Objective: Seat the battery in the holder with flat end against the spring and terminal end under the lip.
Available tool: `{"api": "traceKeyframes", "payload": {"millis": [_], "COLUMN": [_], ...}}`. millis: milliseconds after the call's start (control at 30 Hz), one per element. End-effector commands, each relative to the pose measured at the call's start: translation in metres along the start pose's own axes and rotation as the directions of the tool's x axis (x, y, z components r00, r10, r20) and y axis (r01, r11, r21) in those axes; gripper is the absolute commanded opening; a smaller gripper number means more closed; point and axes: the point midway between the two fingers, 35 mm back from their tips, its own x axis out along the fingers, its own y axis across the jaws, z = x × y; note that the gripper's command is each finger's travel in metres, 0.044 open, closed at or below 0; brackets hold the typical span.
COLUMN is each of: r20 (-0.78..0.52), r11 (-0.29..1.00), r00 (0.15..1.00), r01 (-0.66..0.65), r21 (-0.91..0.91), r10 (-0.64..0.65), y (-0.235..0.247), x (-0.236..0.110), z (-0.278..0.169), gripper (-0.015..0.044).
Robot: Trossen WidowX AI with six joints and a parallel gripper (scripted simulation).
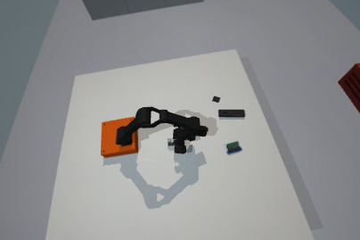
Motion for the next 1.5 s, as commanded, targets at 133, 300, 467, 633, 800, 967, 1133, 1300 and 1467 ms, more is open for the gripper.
{"api": "traceKeyframes", "payload": {"millis": [133, 300, 467, 633, 800, 967, 1133, 1300, 1467], "r20": [0.001, 0.001, 0.0, -0.002, -0.003, -0.003, 0.0, 0.023, 0.047], "r11": [1.0, 1.0, 1.0, 1.0, 1.0, 1.0, 1.0, 1.0, 1.0], "r00": [1.0, 1.0, 1.0, 1.0, 1.0, 1.0, 1.0, 1.0, 0.999], "r01": [-0.003, -0.003, -0.003, -0.002, -0.003, -0.003, -0.003, -0.003, -0.004], "r21": [0.005, 0.005, 0.005, 0.004, 0.004, 0.004, 0.004, 0.004, 0.003], "r10": [0.003, 0.003, 0.003, 0.002, 0.003, 0.003, 0.003, 0.003, 0.003], "y": [0.0, 0.0, 0.0, 0.0, 0.0, 0.0, 0.0, 0.0, 0.0], "x": [-0.002, -0.004, -0.005, -0.007, -0.008, -0.009, -0.009, -0.008, -0.007], "z": [0.006, 0.009, 0.012, 0.015, 0.017, 0.019, 0.02, 0.02, 0.02], "gripper": [0.0079, 0.0079, 0.0079, 0.0079, 0.0079, 0.0079, 0.0079, 0.0079, 0.0079]}}
